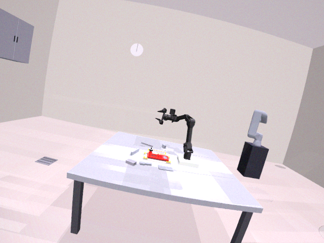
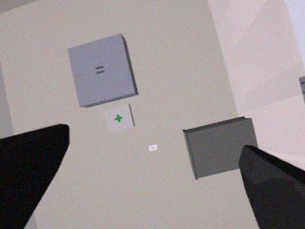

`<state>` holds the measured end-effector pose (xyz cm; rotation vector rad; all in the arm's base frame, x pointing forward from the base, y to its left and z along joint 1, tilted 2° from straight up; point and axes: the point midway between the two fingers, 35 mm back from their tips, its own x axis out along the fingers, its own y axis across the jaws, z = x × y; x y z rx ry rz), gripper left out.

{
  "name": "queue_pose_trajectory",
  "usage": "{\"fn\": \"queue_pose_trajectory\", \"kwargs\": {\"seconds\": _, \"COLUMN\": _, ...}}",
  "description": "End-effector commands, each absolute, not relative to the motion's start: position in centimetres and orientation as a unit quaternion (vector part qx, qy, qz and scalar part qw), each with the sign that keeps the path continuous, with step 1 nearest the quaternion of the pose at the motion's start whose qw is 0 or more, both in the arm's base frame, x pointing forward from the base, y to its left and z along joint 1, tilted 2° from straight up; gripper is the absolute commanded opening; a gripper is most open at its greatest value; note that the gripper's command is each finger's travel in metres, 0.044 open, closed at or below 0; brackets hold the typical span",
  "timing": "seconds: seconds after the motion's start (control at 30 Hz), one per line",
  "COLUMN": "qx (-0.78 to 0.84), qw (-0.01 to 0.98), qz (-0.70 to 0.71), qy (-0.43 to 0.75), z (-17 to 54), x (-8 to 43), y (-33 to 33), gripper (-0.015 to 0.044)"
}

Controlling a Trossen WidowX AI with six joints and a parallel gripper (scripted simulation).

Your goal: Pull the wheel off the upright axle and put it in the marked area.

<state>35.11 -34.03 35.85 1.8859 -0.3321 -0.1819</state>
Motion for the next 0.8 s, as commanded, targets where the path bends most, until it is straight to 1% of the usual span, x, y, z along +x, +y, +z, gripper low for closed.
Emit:
{"fn": "queue_pose_trajectory", "kwargs": {"seconds": 0.0, "qx": 0.805, "qw": 0.572, "qz": -0.079, "qy": -0.140, "z": 35.8, "x": 35.2, "y": -34.0, "gripper": 0.0374}}
{"fn": "queue_pose_trajectory", "kwargs": {"seconds": 0.1, "qx": 0.810, "qw": 0.566, "qz": -0.097, "qy": -0.119, "z": 34.5, "x": 36.6, "y": -32.9, "gripper": 0.0300}}
{"fn": "queue_pose_trajectory", "kwargs": {"seconds": 0.23, "qx": 0.816, "qw": 0.557, "qz": -0.144, "qy": -0.059, "z": 31.2, "x": 39.6, "y": -29.8, "gripper": 0.0300}}
{"fn": "queue_pose_trajectory", "kwargs": {"seconds": 0.43, "qx": 0.809, "qw": 0.551, "qz": -0.205, "qy": 0.032, "z": 26.8, "x": 42.2, "y": -24.9, "gripper": 0.0300}}
{"fn": "queue_pose_trajectory", "kwargs": {"seconds": 0.57, "qx": 0.797, "qw": 0.545, "qz": -0.244, "qy": 0.092, "z": 24.1, "x": 43.1, "y": -21.8, "gripper": 0.0300}}
{"fn": "queue_pose_trajectory", "kwargs": {"seconds": 0.77, "qx": 0.734, "qw": 0.529, "qz": -0.347, "qy": 0.245, "z": 18.3, "x": 42.8, "y": -13.8, "gripper": 0.0300}}
